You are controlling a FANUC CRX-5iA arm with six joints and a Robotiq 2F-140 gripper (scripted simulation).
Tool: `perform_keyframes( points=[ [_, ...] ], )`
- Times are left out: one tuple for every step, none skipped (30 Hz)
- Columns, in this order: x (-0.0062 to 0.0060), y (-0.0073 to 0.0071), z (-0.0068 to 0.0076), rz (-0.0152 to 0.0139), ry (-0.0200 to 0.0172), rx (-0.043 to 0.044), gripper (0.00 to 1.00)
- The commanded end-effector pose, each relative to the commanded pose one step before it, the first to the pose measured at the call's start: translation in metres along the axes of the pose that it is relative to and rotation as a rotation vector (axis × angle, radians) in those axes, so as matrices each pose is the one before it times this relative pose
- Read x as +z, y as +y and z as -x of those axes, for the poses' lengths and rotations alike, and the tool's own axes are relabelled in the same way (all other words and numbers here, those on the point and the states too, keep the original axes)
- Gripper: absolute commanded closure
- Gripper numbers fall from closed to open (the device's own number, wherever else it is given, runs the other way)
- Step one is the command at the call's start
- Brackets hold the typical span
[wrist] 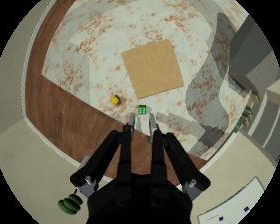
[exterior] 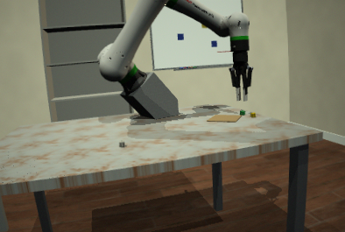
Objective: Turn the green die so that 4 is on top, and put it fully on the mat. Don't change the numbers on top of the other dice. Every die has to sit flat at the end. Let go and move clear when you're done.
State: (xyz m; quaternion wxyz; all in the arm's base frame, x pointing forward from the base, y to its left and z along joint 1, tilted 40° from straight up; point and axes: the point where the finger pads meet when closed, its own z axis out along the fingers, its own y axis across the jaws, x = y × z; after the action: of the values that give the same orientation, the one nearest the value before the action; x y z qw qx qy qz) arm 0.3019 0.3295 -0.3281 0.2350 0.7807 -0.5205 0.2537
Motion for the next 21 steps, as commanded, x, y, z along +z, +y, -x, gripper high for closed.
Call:
perform_keyframes(
  points=[
    [0.00016,-0.00017,0.00019,-0.00043,-0.0004,0.0,0.71],
    [0.00117,0.00001,0.0,0.0,0.0,0.0,0.71],
    [0.00124,0.00001,0.0,0.0,0.0,0.0,0.71],
    [0.00131,0.00001,0.0,0.0,0.0,0.0,0.71],
    [0.00136,0.00001,0.0,0.0,0.0,0.0,0.71],
    [0.00142,0.00001,0.0,0.0,0.0,0.0,0.71],
    [0.00147,0.00001,0.0,0.0,0.0,0.0,0.71],
    [0.00151,0.00001,0.0,0.0,0.0,0.0,0.71],
    [0.00155,0.00001,0.0,0.0,0.0,0.0,0.71],
    [0.00158,0.00001,0.0,0.0,0.0,0.0,0.71],
    [0.0016,0.00001,0.0,0.0,0.0,0.0,0.71],
    [0.00162,0.00002,0.0,0.0,0.0,0.0,0.71],
    [0.00163,0.00001,0.0,0.0,0.0,0.0,0.71],
    [0.00163,0.00001,0.0,0.0,0.0,0.0,0.71],
    [0.00163,0.00001,0.0,0.0,0.0,0.0,0.71],
    [0.00162,0.00001,0.0,0.0,0.0,0.0,0.71],
    [0.0,0.0,0.0,0.0,0.0,0.0,0.71],
    [0.0,0.0,0.0,0.0,0.0,0.0,0.71],
    [0.0016,0.00001,0.0,0.0,0.0,0.0,0.71],
    [0.00157,0.00001,0.0,0.0,0.0,0.0,0.71],
    [0.00154,0.00001,0.0,0.0,0.0,0.0,0.71]
  ],
)
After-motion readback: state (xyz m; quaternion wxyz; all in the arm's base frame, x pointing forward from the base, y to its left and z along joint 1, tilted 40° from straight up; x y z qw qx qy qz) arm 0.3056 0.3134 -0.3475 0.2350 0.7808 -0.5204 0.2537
